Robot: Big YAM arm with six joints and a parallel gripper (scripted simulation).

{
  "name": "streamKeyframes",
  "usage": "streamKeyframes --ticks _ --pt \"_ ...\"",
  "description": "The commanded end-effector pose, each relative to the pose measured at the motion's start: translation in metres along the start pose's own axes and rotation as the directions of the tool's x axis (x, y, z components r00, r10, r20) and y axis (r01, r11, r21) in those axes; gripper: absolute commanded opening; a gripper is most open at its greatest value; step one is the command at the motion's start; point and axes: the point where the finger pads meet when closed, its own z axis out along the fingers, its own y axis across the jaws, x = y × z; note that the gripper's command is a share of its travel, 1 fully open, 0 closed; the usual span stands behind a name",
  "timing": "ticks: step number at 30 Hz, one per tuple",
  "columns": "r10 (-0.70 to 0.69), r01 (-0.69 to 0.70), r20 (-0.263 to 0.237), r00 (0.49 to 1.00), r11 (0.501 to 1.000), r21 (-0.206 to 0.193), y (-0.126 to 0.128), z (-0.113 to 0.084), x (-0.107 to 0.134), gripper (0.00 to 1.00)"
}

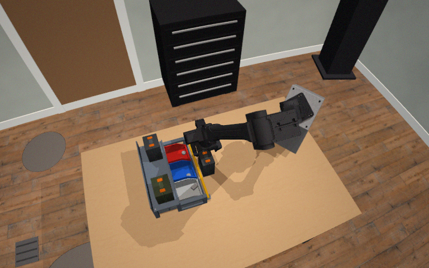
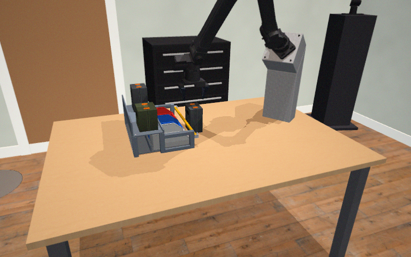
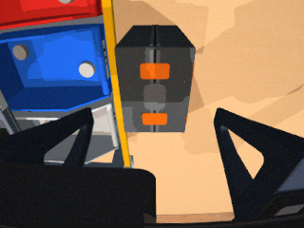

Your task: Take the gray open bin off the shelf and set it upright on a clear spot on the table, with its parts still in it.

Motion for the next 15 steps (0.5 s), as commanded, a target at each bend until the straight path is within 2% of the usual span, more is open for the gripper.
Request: streamKeyframes --ticks 1,10,11,15 --pt "-0.016 0.016 -0.011 1.000 1.000 0.002 0.0064 0.0000 0.0072 1.00" --pt "-0.009 0.009 -0.011 1.000 1.000 0.012 0.0019 0.0029 0.0054 1.00" --pt "-0.009 0.009 -0.011 1.000 1.000 0.012 0.0019 0.0029 0.0054 0.00" --pt "-0.008 0.008 -0.011 1.000 1.000 0.012 0.0019 0.0029 0.0054 0.00"
